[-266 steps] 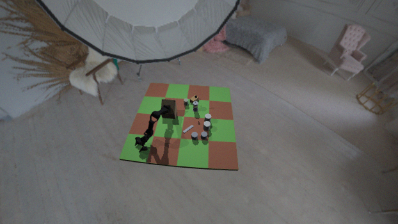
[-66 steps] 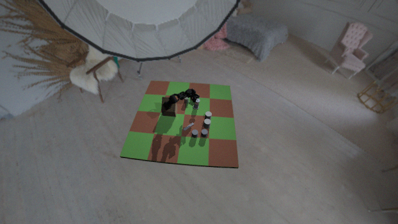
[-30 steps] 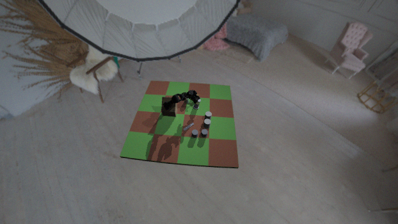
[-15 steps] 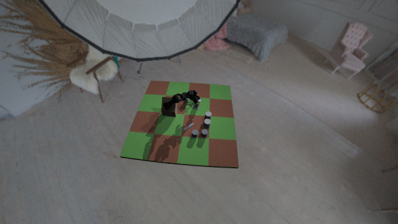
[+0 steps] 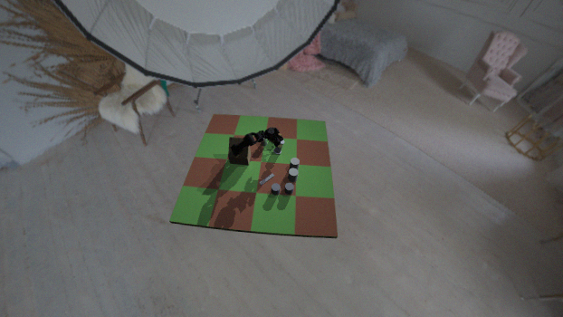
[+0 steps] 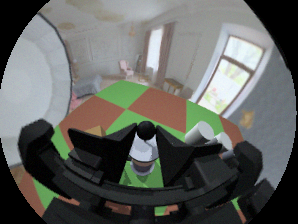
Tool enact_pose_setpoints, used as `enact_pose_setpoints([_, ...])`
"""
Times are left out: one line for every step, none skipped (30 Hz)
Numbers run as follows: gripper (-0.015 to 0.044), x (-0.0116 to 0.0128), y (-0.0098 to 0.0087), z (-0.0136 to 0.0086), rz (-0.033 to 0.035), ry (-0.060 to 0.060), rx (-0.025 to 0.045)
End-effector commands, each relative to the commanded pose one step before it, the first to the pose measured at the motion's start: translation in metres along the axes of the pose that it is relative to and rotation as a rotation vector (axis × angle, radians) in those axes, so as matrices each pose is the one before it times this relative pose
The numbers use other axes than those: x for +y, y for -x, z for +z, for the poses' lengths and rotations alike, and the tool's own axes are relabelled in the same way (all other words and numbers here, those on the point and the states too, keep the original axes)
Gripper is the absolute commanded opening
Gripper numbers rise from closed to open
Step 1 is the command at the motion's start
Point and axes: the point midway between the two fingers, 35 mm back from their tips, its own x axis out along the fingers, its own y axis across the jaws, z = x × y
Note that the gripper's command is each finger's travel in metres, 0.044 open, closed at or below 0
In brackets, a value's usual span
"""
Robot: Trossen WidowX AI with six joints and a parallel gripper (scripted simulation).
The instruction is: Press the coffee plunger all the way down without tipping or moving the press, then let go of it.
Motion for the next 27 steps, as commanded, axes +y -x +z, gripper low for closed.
enact_pose_setpoints([0.0117, -0.00001, 0.00013, -0.00010, 0.00011, -0.0001, 0.00009])
enact_pose_setpoints([0.0117, 0.00000, 0.00000, 0.00000, 0.00000, 0.0000, 0.00000])
enact_pose_setpoints([0.0117, 0.00000, 0.00000, 0.00000, 0.00000, 0.0000, 0.00000])
enact_pose_setpoints([0.0117, 0.00000, 0.00000, 0.00000, 0.00000, 0.0000, 0.00000])
enact_pose_setpoints([0.0117, 0.00000, 0.00000, 0.00000, 0.00000, 0.0000, 0.00000])
enact_pose_setpoints([0.0117, 0.00000, 0.00000, 0.00000, 0.00000, 0.0000, 0.00000])
enact_pose_setpoints([0.0143, 0.00000, 0.00000, 0.00000, 0.00000, 0.0000, 0.00000])
enact_pose_setpoints([0.0170, 0.00000, 0.00000, 0.00000, 0.00000, 0.0000, 0.00000])
enact_pose_setpoints([0.0196, 0.00000, 0.00000, 0.00000, 0.00000, 0.0000, 0.00000])
enact_pose_setpoints([0.0222, 0.00000, 0.00000, 0.00000, 0.00000, 0.0000, 0.00000])
enact_pose_setpoints([0.0248, 0.00000, 0.00000, 0.00000, 0.00000, 0.0000, 0.00000])
enact_pose_setpoints([0.0275, 0.00000, 0.00000, 0.00000, 0.00000, 0.0000, 0.00000])
enact_pose_setpoints([0.0301, 0.00000, 0.00000, 0.00000, 0.00000, 0.0000, 0.00000])
enact_pose_setpoints([0.0327, 0.00000, 0.00000, 0.00000, 0.00000, 0.0000, 0.00000])
enact_pose_setpoints([0.0353, 0.00000, 0.00000, 0.00000, 0.00000, 0.0000, 0.00000])
enact_pose_setpoints([0.0380, 0.00000, 0.00000, 0.00000, 0.00000, 0.0000, 0.00000])
enact_pose_setpoints([0.0406, 0.00000, 0.00000, 0.00000, 0.00000, 0.0000, 0.00000])
enact_pose_setpoints([0.0432, 0.00000, 0.00000, 0.00000, 0.00000, 0.0000, 0.00000])
enact_pose_setpoints([0.0440, 0.00000, 0.00000, 0.00000, 0.00000, 0.0000, 0.00000])
enact_pose_setpoints([0.0440, 0.00000, 0.00000, 0.00000, 0.00000, 0.0000, 0.00000])
enact_pose_setpoints([0.0440, 0.00000, 0.00000, 0.00000, 0.00000, 0.0000, 0.00000])
enact_pose_setpoints([0.0440, 0.00004, 0.00126, 0.00123, 0.00035, -0.0001, 0.00050])
enact_pose_setpoints([0.0440, 0.00007, 0.00265, 0.00251, 0.00069, -0.0003, 0.00101])
enact_pose_setpoints([0.0440, 0.00008, 0.00372, 0.00337, 0.00084, -0.0003, 0.00133])
enact_pose_setpoints([0.0440, 0.00005, 0.00499, 0.00428, 0.00093, -0.0003, 0.00163])
enact_pose_setpoints([0.0440, -0.00002, 0.00652, 0.00523, 0.00090, -0.0002, 0.00188])
enact_pose_setpoints([0.0440, -0.00017, 0.00835, 0.00614, 0.00071, 0.0000, 0.00202])
